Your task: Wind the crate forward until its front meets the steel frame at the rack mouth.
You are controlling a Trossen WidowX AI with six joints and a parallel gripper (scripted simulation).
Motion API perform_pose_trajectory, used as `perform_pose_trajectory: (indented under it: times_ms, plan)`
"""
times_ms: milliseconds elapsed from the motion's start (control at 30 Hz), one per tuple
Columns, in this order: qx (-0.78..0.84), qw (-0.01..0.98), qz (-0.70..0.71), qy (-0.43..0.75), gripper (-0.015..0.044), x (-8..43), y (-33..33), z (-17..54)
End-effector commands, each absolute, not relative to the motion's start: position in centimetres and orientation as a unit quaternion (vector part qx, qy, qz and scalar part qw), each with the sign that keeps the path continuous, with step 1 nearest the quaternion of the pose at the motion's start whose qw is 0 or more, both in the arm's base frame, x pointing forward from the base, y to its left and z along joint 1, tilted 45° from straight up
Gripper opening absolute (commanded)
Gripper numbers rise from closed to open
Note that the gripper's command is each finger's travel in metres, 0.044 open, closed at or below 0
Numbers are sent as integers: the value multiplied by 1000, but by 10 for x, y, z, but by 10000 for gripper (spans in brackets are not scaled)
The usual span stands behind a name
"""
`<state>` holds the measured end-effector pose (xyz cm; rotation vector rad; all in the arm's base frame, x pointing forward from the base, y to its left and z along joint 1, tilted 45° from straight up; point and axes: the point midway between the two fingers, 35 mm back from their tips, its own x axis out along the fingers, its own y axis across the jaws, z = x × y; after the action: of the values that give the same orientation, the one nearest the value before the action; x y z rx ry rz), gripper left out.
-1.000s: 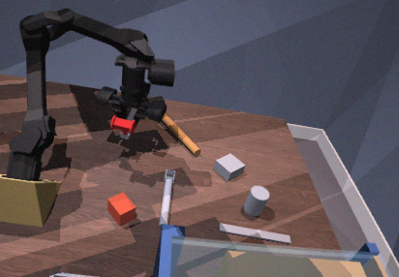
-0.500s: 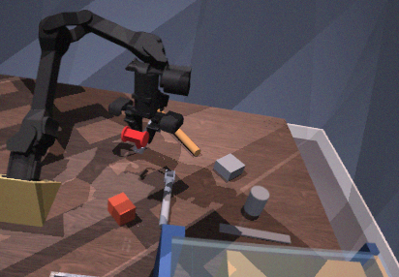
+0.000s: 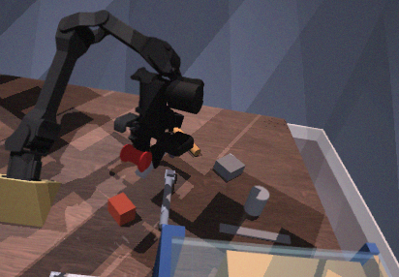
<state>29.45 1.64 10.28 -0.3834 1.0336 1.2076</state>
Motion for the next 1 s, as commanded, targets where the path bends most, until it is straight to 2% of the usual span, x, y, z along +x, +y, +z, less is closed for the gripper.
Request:
perform_pose_trajectory:
  times_ms: [0,467,967]
  plan:
    - [-170,690,512,482,0,302,-16,86]
    - [-131,693,450,548,0,291,-106,22]
    - [-74,658,391,639,0,240,-195,-50]
